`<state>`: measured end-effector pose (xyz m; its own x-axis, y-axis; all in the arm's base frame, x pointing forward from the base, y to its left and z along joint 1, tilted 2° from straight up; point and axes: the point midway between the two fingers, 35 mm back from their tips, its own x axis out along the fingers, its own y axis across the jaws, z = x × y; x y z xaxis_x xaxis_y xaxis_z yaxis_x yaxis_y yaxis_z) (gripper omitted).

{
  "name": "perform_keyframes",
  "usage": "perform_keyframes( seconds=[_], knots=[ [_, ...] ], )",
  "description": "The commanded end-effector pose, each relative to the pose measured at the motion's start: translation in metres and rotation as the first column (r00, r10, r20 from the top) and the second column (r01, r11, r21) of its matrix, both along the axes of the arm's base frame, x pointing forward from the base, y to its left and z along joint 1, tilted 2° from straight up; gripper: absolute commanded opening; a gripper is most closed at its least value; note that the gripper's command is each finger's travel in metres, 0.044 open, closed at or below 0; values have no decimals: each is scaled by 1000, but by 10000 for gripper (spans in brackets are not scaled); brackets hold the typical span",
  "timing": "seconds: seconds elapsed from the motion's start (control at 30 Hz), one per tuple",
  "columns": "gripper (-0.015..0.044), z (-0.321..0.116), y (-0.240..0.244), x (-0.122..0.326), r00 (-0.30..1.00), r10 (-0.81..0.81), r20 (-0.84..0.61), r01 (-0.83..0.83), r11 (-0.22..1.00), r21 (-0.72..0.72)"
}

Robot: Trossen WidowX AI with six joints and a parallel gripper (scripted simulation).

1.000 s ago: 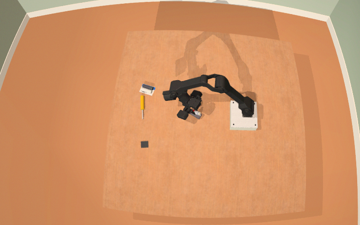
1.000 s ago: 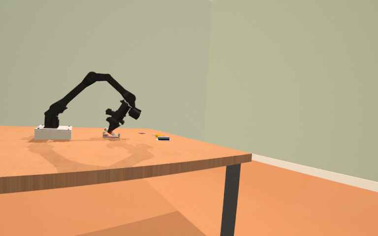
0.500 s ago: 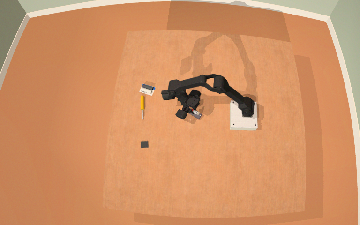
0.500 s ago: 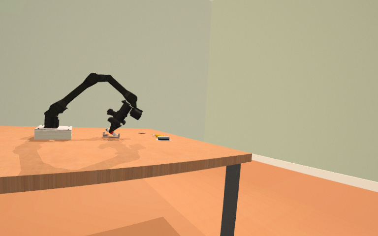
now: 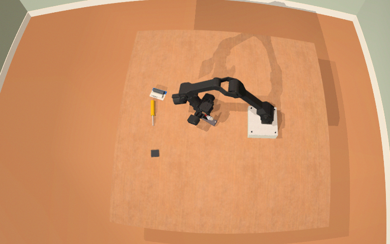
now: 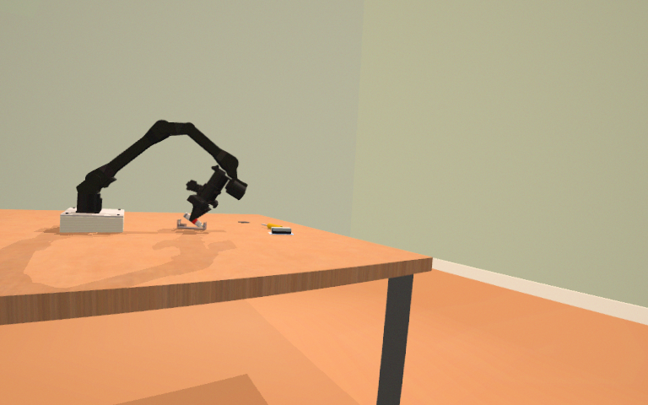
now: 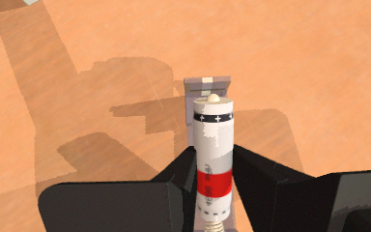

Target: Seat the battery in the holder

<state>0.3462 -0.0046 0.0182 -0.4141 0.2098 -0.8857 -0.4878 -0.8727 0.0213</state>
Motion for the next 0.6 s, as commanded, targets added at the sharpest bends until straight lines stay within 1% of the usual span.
perform_keyframes(
  seconds=[0.0,0.57],
  knots=[
    [65,-2,-3,5,1000,6,6,-6,1000,-3],
    [65,-4,-3,7,999,12,39,-11,1000,-27]
  ],
)
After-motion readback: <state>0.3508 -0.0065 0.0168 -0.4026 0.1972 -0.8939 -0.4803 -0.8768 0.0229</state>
